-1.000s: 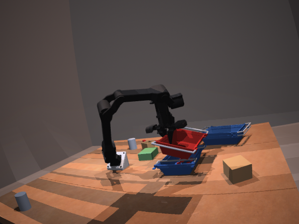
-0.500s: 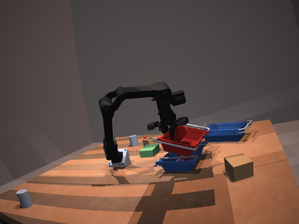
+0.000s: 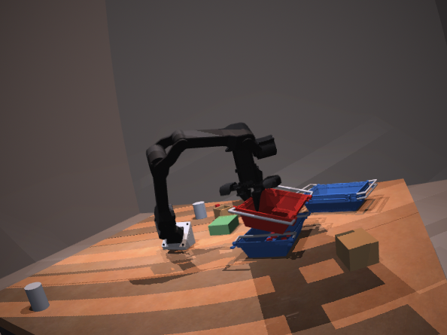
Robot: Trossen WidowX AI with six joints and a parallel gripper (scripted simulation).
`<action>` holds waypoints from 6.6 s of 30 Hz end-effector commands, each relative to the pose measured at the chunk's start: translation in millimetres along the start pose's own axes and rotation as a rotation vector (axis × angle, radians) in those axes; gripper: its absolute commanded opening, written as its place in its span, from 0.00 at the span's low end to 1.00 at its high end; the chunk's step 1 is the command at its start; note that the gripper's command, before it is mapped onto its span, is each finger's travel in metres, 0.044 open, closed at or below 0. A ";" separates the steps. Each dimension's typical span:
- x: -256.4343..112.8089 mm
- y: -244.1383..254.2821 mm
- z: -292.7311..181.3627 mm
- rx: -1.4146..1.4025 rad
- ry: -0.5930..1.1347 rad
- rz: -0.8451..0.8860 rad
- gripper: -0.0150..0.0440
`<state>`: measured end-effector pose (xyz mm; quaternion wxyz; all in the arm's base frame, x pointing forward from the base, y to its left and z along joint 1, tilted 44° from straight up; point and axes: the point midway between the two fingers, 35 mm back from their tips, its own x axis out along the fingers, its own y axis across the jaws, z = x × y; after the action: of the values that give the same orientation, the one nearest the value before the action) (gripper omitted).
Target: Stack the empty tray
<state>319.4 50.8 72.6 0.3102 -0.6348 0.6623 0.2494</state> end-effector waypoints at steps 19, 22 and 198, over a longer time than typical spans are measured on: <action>11.1 5.9 -4.1 -0.001 0.010 0.038 0.25; 11.1 5.9 -4.1 -0.001 0.010 0.038 0.25; 19.0 8.7 -5.8 -0.003 0.005 0.010 0.25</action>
<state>311.2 36.2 63.3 0.3073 -0.6344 0.6639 0.2497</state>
